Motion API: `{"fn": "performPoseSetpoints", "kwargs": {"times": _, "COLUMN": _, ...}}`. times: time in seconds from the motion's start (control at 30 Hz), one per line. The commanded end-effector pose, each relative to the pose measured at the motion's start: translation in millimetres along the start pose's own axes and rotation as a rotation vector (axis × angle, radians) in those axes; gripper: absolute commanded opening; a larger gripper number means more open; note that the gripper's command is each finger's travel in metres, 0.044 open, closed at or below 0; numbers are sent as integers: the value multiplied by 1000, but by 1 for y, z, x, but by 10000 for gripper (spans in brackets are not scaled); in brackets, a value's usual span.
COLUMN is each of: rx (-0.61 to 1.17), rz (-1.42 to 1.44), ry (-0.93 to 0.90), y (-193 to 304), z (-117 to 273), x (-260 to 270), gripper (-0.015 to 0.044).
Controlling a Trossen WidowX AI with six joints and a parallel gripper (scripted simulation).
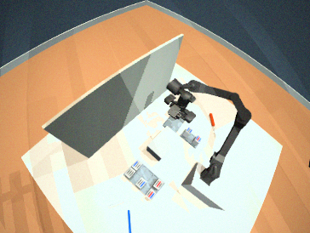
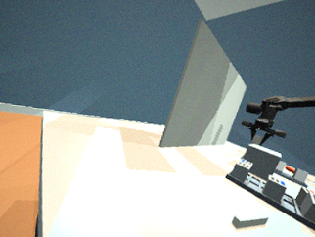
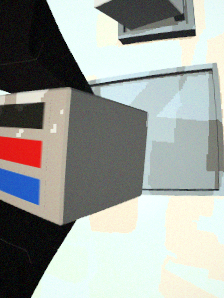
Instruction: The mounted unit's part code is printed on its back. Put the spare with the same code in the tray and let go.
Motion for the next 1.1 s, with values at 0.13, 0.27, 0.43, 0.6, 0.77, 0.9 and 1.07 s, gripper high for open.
{"fn": "performPoseSetpoints", "kwargs": {"times": 0.13, "rx": -5, "rz": 5, "ry": -3, "y": -1, "z": -7, "x": 1, "gripper": 0}}
{"fn": "performPoseSetpoints", "kwargs": {"times": 0.27, "rx": -5, "rz": 5, "ry": -3, "y": -1, "z": -11, "x": 1, "gripper": 0}}
{"fn": "performPoseSetpoints", "kwargs": {"times": 0.43, "rx": -4, "rz": 5, "ry": -3, "y": -1, "z": -15, "x": 1, "gripper": 0}}
{"fn": "performPoseSetpoints", "kwargs": {"times": 0.6, "rx": -4, "rz": 5, "ry": -3, "y": 0, "z": -20, "x": 1, "gripper": 0}}
{"fn": "performPoseSetpoints", "kwargs": {"times": 0.77, "rx": -4, "rz": 5, "ry": -2, "y": 0, "z": -24, "x": 1, "gripper": 0}}
{"fn": "performPoseSetpoints", "kwargs": {"times": 0.9, "rx": -3, "rz": 5, "ry": -2, "y": 0, "z": -28, "x": 1, "gripper": 0}}
{"fn": "performPoseSetpoints", "kwargs": {"times": 1.07, "rx": -3, "rz": 5, "ry": -2, "y": 0, "z": -32, "x": 2, "gripper": 0}}
Point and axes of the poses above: the point midway between the two fingers, 35 mm back from their tips, its own z axis back along the fingers, its own x axis across the jaws, y = z × x, the point moved 1 cm from there along z, back along the fingers, and after that the axes turned 14 degrees about -z, right-handed, at the moved point
